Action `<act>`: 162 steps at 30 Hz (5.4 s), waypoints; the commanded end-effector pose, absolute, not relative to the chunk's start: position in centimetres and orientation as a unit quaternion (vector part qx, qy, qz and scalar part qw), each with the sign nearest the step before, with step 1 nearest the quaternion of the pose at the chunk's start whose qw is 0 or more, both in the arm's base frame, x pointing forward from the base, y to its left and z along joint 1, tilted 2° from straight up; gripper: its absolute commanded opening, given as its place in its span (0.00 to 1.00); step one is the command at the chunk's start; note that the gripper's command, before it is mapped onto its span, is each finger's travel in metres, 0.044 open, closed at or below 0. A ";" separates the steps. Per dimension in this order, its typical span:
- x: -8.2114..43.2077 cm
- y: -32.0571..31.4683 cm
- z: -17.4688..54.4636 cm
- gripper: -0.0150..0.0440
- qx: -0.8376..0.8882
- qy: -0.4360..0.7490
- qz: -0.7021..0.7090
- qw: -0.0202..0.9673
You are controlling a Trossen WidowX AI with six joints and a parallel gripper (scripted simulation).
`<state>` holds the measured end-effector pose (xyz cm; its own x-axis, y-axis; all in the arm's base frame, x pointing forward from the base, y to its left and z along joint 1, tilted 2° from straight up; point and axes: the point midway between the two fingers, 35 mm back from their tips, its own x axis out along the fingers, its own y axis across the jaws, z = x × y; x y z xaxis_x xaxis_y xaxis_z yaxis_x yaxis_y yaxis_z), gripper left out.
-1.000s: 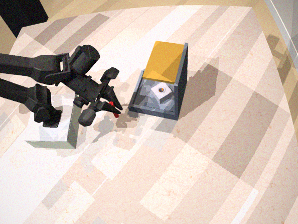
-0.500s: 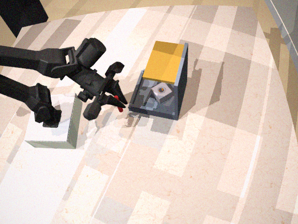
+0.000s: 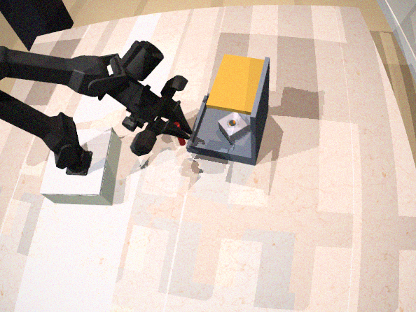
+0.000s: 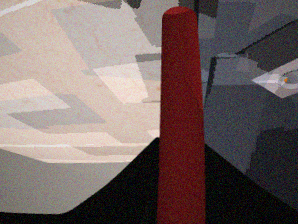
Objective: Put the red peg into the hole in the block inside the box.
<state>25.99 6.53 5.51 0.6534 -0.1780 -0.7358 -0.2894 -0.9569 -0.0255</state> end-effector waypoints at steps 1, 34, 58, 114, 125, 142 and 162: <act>26.5 7.2 5.6 0.25 -0.907 0.130 0.394 0.071; 29.0 12.6 5.2 0.25 -0.909 0.124 0.392 0.071; 32.0 14.8 4.6 0.25 -0.911 0.121 0.388 0.070; 35.9 13.9 4.6 0.25 -0.912 0.121 0.386 0.070; 36.5 13.8 4.6 0.25 -0.912 0.121 0.386 0.070; 37.1 13.9 4.3 0.25 -0.912 0.121 0.386 0.070; 36.9 13.8 2.3 0.25 -0.912 0.121 0.386 0.070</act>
<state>36.90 13.79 2.78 0.6762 -0.1679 -0.7173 -0.2779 -0.9599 -0.0372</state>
